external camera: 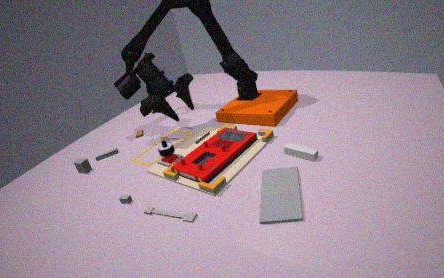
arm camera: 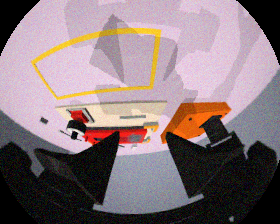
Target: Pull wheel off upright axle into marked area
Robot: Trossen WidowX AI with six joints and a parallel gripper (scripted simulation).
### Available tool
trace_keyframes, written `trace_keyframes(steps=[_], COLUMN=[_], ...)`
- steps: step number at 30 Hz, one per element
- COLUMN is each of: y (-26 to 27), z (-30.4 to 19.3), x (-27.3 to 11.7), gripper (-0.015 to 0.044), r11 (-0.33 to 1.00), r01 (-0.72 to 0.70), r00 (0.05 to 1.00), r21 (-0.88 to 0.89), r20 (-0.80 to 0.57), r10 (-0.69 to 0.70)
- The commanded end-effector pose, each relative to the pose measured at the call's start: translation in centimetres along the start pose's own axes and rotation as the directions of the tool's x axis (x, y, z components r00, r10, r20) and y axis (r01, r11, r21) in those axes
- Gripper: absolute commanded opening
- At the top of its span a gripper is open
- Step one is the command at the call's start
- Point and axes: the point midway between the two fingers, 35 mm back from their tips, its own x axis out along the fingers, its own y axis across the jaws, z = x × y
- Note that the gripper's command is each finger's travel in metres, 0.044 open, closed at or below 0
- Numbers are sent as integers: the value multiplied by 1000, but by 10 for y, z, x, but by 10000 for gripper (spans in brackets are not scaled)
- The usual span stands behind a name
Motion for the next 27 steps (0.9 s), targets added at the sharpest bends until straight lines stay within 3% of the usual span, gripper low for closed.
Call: trace_keyframes(steps=[1,4,8,13,15,27], y=[23,44,75,112,121,121], z=[-10,-19,-39,-75,-87,-85], x=[-2,-4,-7,-10,-11,-13], gripper=[300,300,300,300,300,300], r11=[951,820,531,78,-39,-53], r01=[71,173,337,531,572,577], r00=[992,971,923,842,818,815], r21=[-300,-545,-777,-844,-819,-815], r20=[118,234,384,536,566,570], r10=[-37,-49,-24,65,97,101])
